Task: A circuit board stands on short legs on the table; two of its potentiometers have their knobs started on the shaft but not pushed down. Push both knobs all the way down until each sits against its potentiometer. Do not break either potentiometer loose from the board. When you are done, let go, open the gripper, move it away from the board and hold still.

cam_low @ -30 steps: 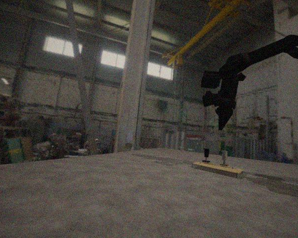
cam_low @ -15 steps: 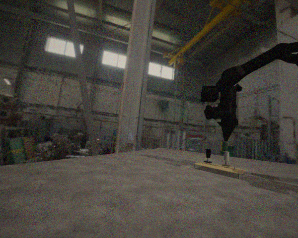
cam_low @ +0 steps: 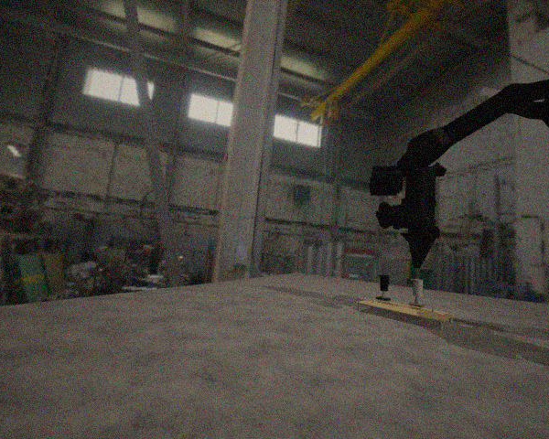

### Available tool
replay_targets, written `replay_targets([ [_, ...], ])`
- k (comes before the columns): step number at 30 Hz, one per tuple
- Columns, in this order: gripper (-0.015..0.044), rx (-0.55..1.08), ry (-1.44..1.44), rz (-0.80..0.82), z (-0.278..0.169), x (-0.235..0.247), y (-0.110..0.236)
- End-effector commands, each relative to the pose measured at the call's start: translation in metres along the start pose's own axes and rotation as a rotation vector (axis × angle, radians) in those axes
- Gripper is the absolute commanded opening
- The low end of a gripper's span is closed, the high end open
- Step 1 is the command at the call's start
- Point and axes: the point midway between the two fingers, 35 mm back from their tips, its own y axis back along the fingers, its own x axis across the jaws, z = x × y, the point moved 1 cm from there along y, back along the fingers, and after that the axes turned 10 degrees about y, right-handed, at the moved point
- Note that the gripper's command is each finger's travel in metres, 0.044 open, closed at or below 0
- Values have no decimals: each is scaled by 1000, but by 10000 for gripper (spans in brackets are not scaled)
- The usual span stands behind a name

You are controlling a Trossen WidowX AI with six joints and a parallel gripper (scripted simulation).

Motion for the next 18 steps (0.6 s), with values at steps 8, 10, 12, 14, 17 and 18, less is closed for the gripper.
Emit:
replay_targets([
  [8,0,12,-5,3,-3,0,-19],
  [10,0,12,-5,3,-3,0,-19],
  [12,0,12,-5,3,-3,0,-19],
  [14,0,12,-5,3,-3,0,-19],
  [17,0,12,-5,3,-3,0,-18],
  [18,0,12,-5,3,-3,0,-18],
])
